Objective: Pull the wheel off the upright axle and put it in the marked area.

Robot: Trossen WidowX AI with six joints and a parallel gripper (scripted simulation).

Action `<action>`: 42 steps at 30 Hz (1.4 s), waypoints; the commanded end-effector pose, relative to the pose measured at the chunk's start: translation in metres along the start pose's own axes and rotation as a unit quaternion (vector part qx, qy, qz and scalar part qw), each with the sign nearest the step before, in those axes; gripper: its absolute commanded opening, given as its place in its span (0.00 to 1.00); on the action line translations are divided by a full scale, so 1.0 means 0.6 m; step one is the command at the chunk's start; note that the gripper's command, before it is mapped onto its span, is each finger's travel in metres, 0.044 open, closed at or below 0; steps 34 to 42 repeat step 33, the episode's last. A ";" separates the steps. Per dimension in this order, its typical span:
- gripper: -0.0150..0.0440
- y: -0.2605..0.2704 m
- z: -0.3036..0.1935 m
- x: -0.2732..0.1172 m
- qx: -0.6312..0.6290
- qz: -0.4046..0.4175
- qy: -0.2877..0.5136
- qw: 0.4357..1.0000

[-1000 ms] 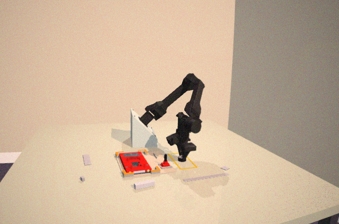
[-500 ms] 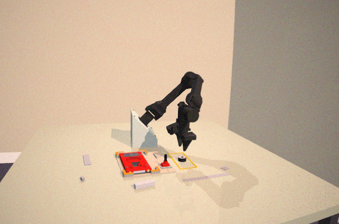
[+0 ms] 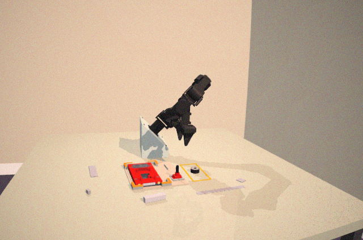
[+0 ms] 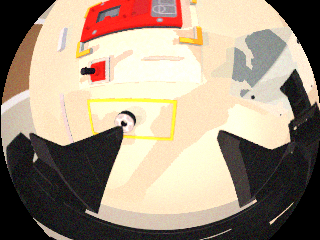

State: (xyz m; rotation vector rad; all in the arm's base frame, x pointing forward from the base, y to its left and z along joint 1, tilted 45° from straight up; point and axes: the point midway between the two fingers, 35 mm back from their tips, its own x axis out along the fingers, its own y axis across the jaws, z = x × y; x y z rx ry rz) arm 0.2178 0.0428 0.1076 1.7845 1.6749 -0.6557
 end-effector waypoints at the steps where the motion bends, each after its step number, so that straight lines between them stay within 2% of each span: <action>1: 1.00 -0.007 0.002 0.000 -0.001 -0.003 0.000 1.000; 42: 1.00 -0.007 0.002 0.000 -0.001 -0.003 0.000 1.000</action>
